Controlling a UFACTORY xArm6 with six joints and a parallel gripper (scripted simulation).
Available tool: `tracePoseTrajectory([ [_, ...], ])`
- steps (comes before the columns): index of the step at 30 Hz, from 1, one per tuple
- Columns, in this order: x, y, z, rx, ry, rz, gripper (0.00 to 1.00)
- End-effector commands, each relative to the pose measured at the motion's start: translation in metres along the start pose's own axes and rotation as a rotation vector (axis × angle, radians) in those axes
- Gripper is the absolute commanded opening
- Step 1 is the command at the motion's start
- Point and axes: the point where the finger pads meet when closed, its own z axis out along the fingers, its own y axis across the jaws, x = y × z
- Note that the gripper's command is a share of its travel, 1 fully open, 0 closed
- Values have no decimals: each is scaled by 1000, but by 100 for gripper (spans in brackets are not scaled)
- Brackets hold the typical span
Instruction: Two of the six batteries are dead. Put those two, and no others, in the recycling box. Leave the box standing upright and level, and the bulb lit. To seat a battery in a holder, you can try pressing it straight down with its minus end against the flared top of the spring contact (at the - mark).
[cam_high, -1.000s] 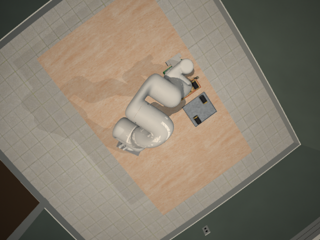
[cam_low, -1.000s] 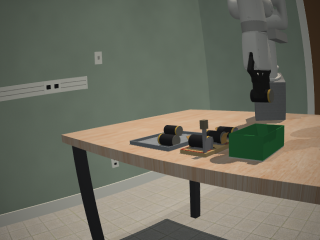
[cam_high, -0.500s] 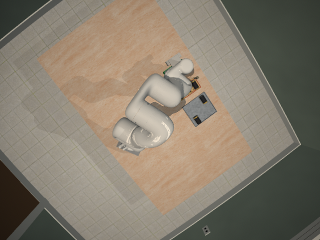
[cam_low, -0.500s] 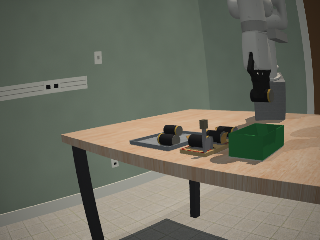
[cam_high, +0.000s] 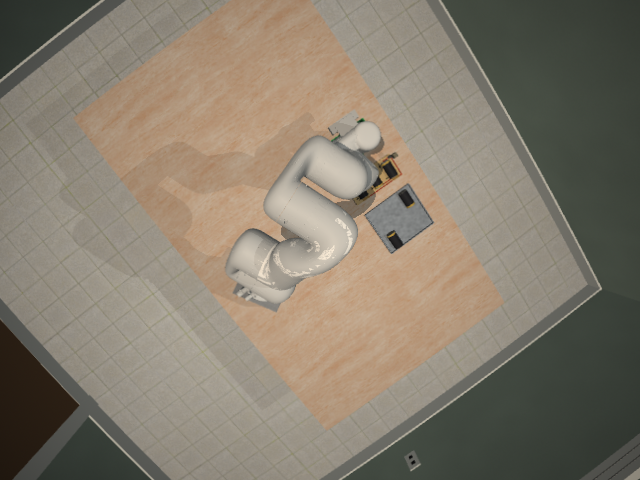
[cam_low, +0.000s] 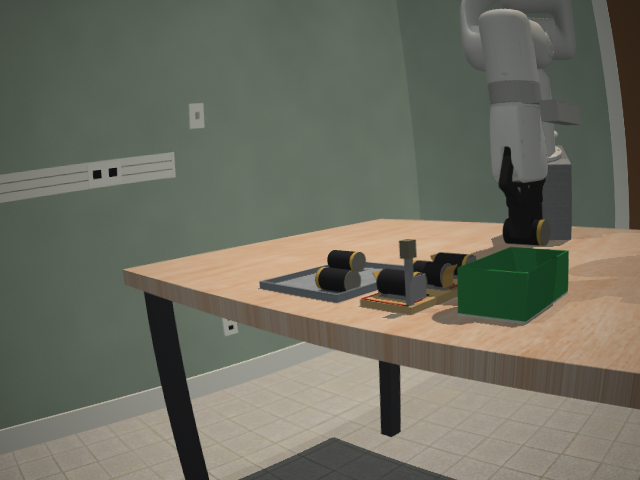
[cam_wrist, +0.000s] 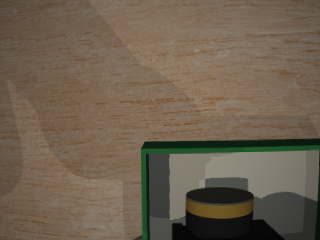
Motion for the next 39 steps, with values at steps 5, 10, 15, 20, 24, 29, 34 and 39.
tracePoseTrajectory([
  [5,2,4,2,-7,4,0,28],
  [10,2,5,2,-7,4,0,28],
  [15,2,6,2,-7,4,0,28],
  [20,2,6,2,-7,4,0,28],
  [24,2,6,2,-7,4,0,28],
  [29,2,6,5,-7,4,0,28],
  [34,2,6,12,-7,4,0,28],
  [39,2,6,33,-7,4,0,28],
])
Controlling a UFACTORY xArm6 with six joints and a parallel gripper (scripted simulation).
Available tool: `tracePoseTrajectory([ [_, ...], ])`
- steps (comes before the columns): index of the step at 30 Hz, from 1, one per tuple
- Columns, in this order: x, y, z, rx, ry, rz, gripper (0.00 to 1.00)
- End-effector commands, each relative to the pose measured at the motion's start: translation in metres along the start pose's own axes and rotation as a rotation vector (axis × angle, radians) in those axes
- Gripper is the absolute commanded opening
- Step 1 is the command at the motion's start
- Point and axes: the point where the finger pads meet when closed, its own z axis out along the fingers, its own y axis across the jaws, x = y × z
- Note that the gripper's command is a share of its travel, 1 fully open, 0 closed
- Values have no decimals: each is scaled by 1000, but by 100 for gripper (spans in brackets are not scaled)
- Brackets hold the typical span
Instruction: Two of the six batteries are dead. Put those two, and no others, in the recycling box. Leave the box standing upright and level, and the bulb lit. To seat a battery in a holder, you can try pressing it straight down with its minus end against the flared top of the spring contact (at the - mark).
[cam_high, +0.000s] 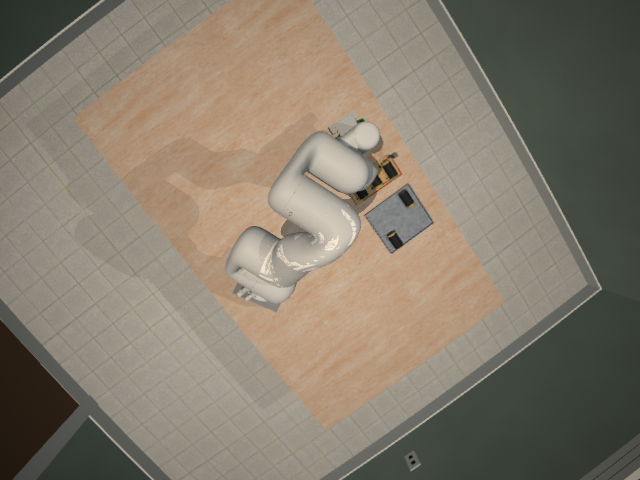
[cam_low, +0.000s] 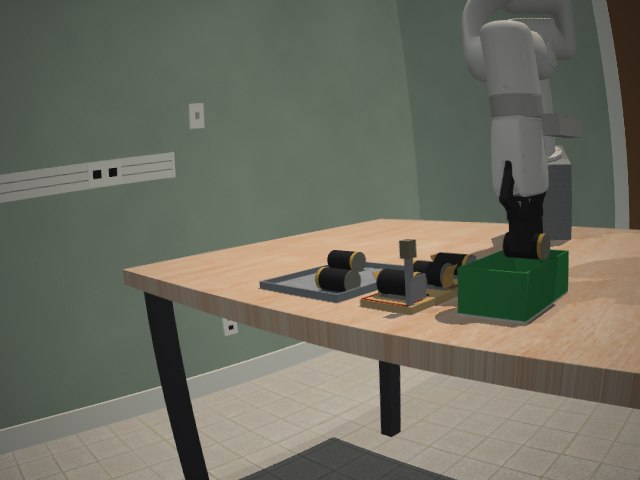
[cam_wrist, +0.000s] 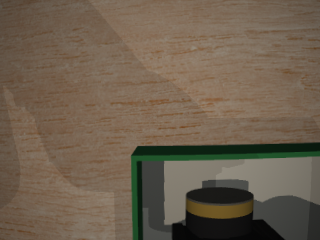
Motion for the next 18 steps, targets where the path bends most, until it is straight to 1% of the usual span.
tracePoseTrajectory([
  [1,1,1,20,-2,1,0,28],
  [5,1,1,38,-2,1,0,28],
  [8,1,1,46,-2,1,0,28],
  [18,1,1,50,-2,1,0,28],
])
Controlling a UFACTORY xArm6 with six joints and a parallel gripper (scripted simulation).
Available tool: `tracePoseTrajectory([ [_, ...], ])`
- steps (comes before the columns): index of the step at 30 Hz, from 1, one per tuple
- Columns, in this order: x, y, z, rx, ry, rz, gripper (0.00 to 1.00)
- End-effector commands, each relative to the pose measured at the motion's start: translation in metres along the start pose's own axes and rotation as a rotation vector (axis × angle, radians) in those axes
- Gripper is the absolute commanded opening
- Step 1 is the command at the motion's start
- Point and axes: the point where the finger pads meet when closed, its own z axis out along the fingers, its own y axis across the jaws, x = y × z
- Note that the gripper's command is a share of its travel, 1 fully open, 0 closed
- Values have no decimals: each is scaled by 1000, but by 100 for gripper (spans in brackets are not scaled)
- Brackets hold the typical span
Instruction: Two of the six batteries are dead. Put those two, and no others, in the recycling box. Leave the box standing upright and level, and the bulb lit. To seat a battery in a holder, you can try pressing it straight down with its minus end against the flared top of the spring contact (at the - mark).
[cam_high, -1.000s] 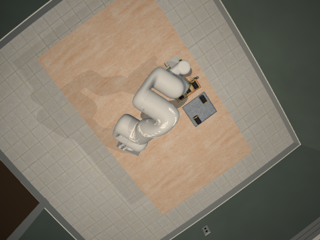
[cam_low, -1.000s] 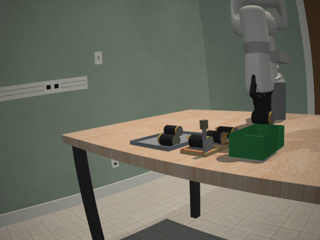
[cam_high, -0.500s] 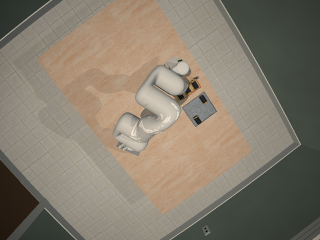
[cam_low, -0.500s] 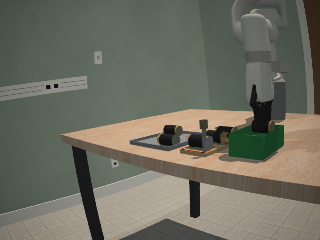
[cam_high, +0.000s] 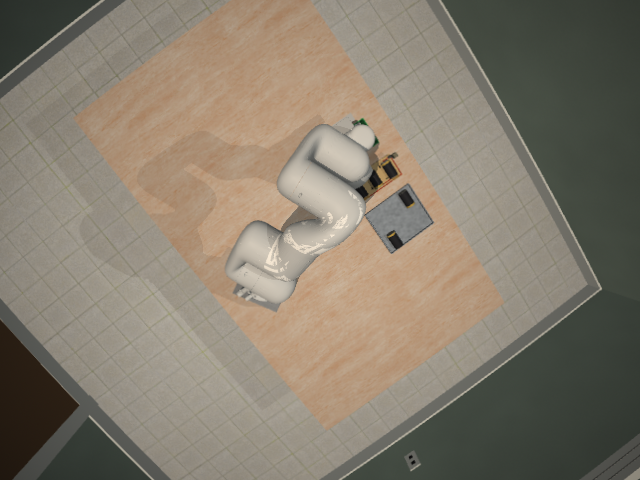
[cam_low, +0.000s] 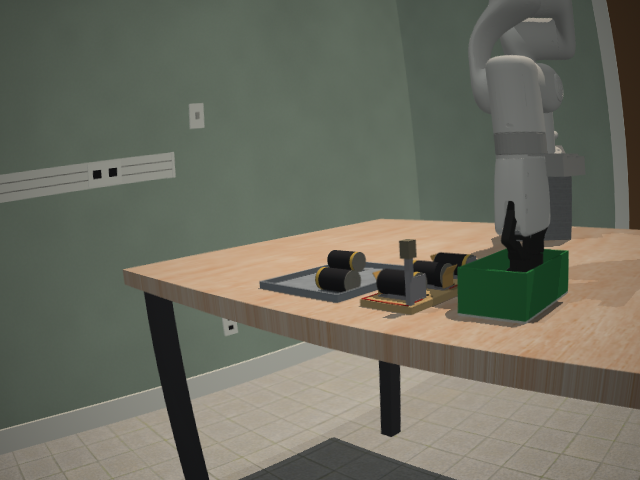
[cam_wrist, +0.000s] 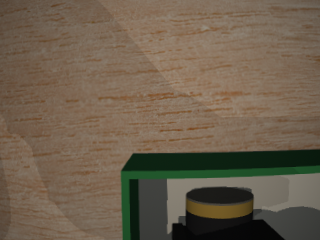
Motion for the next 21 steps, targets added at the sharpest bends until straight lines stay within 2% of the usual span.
tracePoseTrajectory([
  [1,1,2,0,-3,2,0,28],
  [6,1,2,0,-3,2,0,28],
  [7,1,2,0,-3,2,0,51],
  [21,1,2,0,-3,2,0,51],
])
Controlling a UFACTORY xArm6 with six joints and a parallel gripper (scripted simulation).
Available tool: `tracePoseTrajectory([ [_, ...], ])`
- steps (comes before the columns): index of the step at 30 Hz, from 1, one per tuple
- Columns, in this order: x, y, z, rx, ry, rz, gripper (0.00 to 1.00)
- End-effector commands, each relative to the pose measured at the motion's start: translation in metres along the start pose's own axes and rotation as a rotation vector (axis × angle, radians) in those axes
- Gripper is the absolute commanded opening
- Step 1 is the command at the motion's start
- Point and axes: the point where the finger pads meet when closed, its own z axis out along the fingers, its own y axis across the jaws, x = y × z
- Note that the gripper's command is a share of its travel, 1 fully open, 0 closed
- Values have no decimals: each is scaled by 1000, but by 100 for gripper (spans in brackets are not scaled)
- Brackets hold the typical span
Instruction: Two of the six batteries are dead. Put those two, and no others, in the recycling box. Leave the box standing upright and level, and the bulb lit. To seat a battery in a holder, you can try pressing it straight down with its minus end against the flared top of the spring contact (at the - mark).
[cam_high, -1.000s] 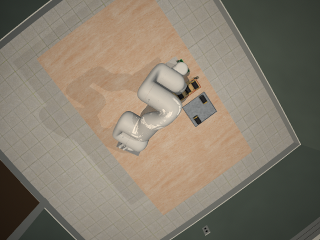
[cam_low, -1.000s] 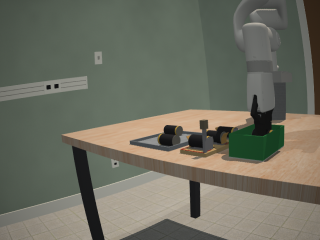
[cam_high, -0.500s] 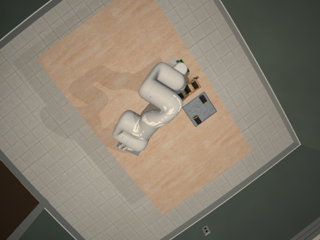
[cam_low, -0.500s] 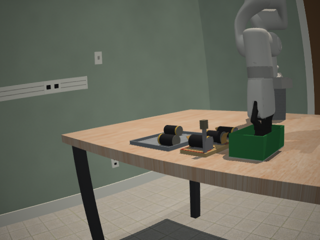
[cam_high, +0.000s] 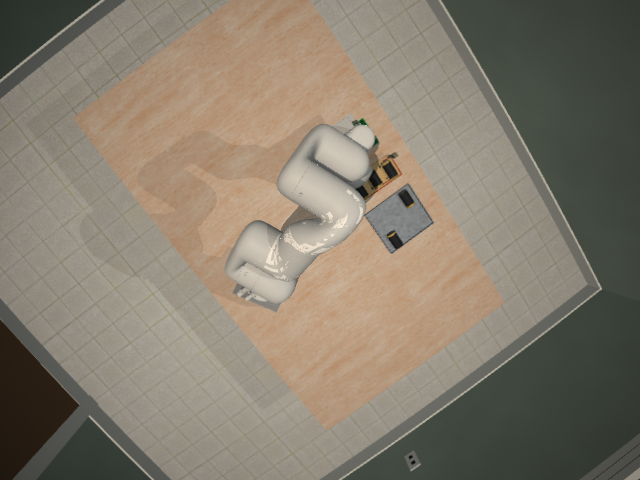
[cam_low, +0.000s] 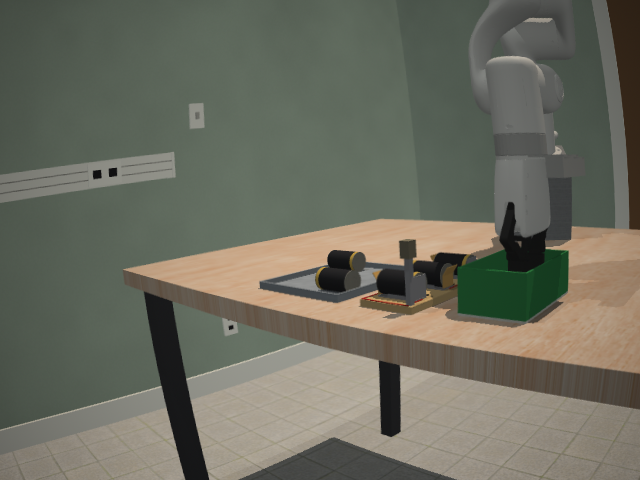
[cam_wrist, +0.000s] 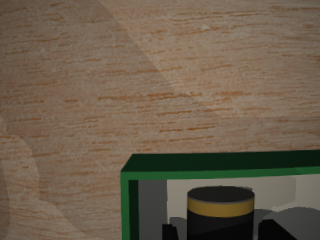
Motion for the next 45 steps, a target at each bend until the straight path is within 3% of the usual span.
tracePoseTrajectory([
  [1,1,1,-1,-3,1,0,51],
  [13,1,1,-5,-3,1,0,51],
  [34,1,1,-80,-3,1,0,51],
  [45,0,1,-86,-3,1,0,51],
])
